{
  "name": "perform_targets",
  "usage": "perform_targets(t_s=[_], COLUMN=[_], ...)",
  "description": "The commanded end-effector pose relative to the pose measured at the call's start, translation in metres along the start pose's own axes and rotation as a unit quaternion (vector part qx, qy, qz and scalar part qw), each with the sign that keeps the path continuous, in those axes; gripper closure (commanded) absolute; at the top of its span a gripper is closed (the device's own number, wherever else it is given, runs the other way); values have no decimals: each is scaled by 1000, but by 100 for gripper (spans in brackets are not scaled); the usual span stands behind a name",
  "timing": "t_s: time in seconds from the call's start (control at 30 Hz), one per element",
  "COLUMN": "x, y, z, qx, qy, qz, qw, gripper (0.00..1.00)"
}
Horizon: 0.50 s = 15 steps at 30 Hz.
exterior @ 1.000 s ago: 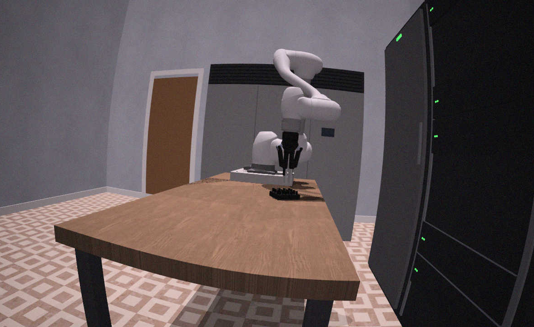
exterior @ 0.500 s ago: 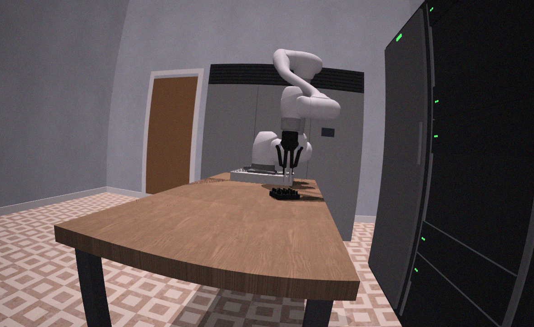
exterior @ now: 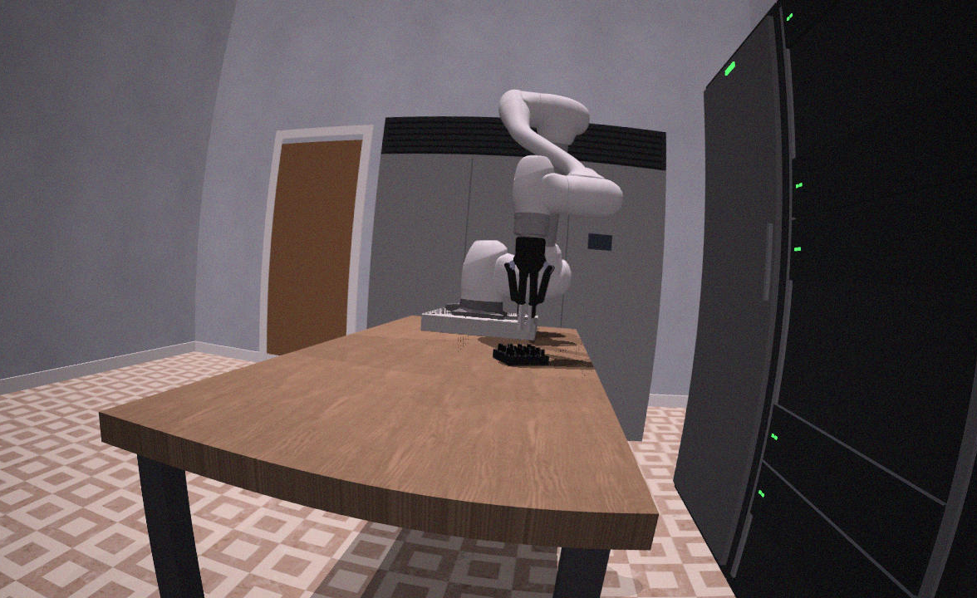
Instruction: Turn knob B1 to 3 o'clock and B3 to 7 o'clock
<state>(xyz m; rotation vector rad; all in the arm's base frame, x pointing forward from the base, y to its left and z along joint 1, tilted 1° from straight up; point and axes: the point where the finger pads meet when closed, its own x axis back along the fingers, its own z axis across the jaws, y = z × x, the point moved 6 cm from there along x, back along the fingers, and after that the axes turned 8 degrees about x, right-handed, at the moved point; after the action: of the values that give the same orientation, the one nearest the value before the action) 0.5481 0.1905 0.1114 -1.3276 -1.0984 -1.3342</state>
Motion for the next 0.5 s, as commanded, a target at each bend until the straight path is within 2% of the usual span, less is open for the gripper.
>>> perform_targets(t_s=[0.0, 0.13, 0.2, 0.23, 0.47], x=[2, 4, 4, 5, 8], y=[0, 0, 0, 0, 0], z=[1, 1, 1, 1, 1], qx=[-78, -157, -157, -205, -329], qy=[-6, -5, -5, -5, -5], qz=[-2, -3, -3, -3, -4], qw=[997, 988, 988, 979, 944], gripper=[88, 88, 88, 88, 88])
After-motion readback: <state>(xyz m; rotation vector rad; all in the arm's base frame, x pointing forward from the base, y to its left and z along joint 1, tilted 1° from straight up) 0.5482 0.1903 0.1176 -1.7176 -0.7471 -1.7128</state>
